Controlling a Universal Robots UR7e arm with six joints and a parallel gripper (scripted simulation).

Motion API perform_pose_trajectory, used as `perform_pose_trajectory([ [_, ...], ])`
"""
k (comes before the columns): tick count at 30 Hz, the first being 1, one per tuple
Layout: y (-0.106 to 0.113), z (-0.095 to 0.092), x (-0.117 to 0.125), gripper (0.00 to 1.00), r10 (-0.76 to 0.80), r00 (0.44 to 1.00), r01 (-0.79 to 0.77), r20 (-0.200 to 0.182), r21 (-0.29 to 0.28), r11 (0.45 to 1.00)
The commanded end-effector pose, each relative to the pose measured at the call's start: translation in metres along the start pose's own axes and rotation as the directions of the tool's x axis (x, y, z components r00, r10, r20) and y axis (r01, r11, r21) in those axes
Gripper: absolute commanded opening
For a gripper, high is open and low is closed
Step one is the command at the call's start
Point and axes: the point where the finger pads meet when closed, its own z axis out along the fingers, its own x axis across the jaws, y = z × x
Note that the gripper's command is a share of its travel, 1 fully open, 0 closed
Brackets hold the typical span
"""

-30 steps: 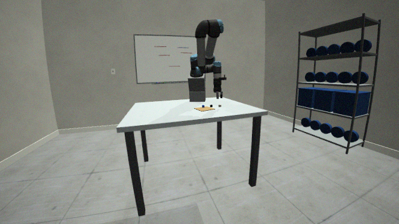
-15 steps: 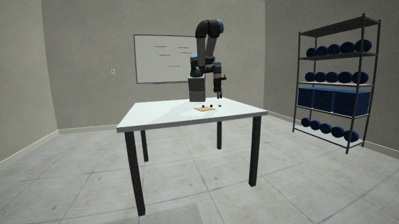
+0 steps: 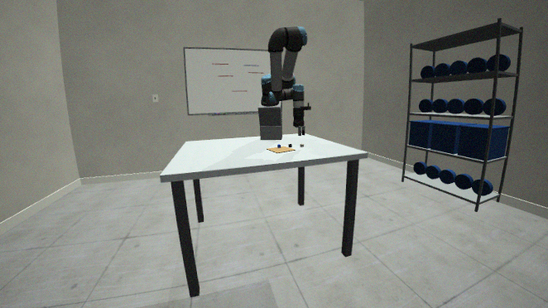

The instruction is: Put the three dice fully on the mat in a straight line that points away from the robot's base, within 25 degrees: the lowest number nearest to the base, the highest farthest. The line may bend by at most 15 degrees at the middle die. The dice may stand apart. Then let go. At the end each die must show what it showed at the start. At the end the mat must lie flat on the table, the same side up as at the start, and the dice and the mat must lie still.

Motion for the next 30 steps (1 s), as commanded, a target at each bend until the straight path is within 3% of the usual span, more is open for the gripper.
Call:
perform_pose_trajectory([
  [1,0.0,0.0,0.0,0.7,0.0,1.0,0.0,0.0,0.001,1.0],
  [17,0.0,0.002,0.0,0.7,0.002,1.0,-0.002,0.0,0.001,1.0],
  [30,-0.001,0.015,0.0,0.7,0.005,1.0,-0.005,0.0,0.0,1.0],
])
